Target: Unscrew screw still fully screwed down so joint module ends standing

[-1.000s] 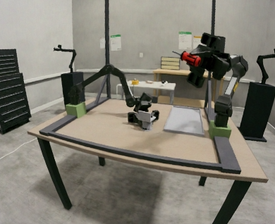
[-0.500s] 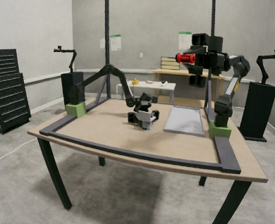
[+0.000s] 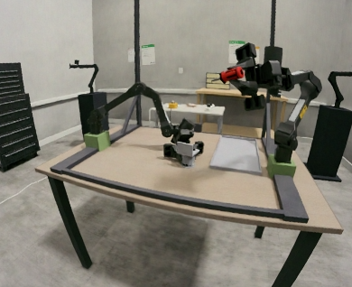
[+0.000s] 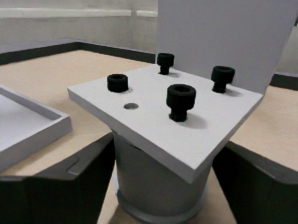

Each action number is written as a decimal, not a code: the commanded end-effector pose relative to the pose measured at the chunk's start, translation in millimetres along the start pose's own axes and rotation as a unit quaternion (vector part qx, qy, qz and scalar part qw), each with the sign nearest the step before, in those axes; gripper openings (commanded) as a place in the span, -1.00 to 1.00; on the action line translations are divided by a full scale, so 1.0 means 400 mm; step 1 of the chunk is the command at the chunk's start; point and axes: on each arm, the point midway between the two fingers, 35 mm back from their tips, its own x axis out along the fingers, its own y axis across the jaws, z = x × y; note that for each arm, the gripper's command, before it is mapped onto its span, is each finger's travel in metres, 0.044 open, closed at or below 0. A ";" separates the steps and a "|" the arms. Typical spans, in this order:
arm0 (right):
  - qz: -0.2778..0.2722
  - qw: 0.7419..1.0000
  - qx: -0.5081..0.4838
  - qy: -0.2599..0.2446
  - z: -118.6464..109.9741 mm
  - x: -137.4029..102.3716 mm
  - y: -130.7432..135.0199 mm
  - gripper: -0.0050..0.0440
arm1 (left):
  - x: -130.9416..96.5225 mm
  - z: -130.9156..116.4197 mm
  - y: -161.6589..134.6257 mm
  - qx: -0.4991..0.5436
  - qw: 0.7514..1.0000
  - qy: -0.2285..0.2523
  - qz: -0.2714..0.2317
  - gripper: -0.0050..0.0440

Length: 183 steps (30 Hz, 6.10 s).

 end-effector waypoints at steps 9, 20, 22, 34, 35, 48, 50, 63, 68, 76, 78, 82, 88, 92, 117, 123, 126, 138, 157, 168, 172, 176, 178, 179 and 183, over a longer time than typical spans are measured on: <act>0.002 1.000 0.018 -0.005 0.038 0.002 0.015 0.20 | -0.009 -0.026 -0.036 0.105 0.994 0.014 -0.024 -0.24; 0.002 1.000 0.018 -0.005 0.038 0.002 0.015 0.20 | -0.010 -0.051 -0.057 0.204 0.978 0.027 -0.037 -0.24; 0.002 1.000 0.018 -0.005 0.038 0.002 0.015 0.20 | -0.011 -0.055 -0.056 0.218 0.975 0.028 -0.039 -0.24; 0.002 1.000 0.018 -0.005 0.038 0.002 0.015 0.20 | -0.016 -0.100 -0.074 0.367 0.927 0.045 -0.063 -0.24; 0.002 1.000 0.018 -0.005 0.038 0.002 0.015 0.20 | -0.016 -0.100 -0.074 0.367 0.927 0.045 -0.063 -0.24; 0.002 1.000 0.018 -0.005 0.038 0.002 0.015 0.20 | -0.024 -0.143 -0.082 0.494 0.863 0.055 -0.089 -0.24; 0.002 1.000 0.018 -0.005 0.038 0.002 0.015 0.20 | -0.026 -0.149 -0.091 0.518 0.848 0.055 -0.096 -0.24; 0.002 1.000 0.018 -0.005 0.038 0.002 0.015 0.20 | -0.035 -0.184 -0.094 0.610 0.781 0.057 -0.119 -0.24; 0.002 1.000 0.018 -0.005 0.038 0.002 0.015 0.20 | -0.039 -0.196 -0.109 0.652 0.744 0.053 -0.133 -0.24; 0.002 1.000 0.018 -0.005 0.038 0.002 0.015 0.20 | -0.045 -0.215 -0.105 0.693 0.704 0.052 -0.145 -0.24; 0.002 1.000 0.018 -0.005 0.038 0.002 0.015 0.20 | -0.048 -0.223 -0.107 0.712 0.684 0.051 -0.151 -0.24; 0.002 1.000 0.018 -0.005 0.038 0.002 0.015 0.20 | -0.053 -0.237 -0.117 0.749 0.641 0.045 -0.165 -0.24; 0.002 1.000 0.018 -0.005 0.038 0.002 0.015 0.20 | -0.055 -0.243 -0.126 0.766 0.619 0.040 -0.171 -0.24; 0.002 1.000 0.018 -0.005 0.038 0.002 0.015 0.20 | -0.042 -0.286 -0.088 0.763 0.613 0.075 -0.190 -0.24; 0.002 1.000 0.018 -0.005 0.038 0.002 0.015 0.20 | -0.009 -0.486 0.011 0.713 0.581 0.223 -0.322 -0.24; 0.002 1.000 0.018 -0.005 0.038 0.002 0.015 0.20 | -0.009 -0.496 0.018 0.710 0.578 0.231 -0.329 -0.24; 0.002 1.000 0.018 -0.005 0.038 0.002 0.015 0.20 | -0.013 -0.520 0.039 0.696 0.576 0.254 -0.345 -0.24; 0.002 1.000 0.018 -0.005 0.038 0.002 0.015 0.20 | -0.029 -0.598 0.099 0.652 0.561 0.321 -0.397 -0.24; 0.002 1.000 0.018 -0.005 0.038 0.002 0.015 0.20 | -0.072 -0.678 0.178 0.575 0.546 0.403 -0.458 -0.24; 0.002 1.000 0.018 -0.005 0.038 0.002 0.015 0.20 | -0.124 -0.728 0.244 0.489 0.536 0.469 -0.504 -0.24; 0.002 1.000 0.018 -0.005 0.038 0.002 0.015 0.20 | -0.129 -0.733 0.249 0.481 0.534 0.474 -0.509 -0.24; 0.002 1.000 0.018 -0.005 0.038 0.002 0.015 0.20 | -0.129 -0.731 0.243 0.483 0.533 0.470 -0.511 -0.24; 0.002 1.000 0.018 -0.005 0.038 0.002 0.015 0.20 | -0.129 -0.731 0.242 0.483 0.533 0.470 -0.511 -0.24; 0.002 1.000 0.018 -0.005 0.038 0.002 0.015 0.20 | -0.129 -0.731 0.242 0.483 0.533 0.470 -0.511 -0.24; 0.002 1.000 0.018 -0.005 0.038 0.002 0.015 0.20 | -0.129 -0.731 0.242 0.483 0.533 0.470 -0.511 -0.24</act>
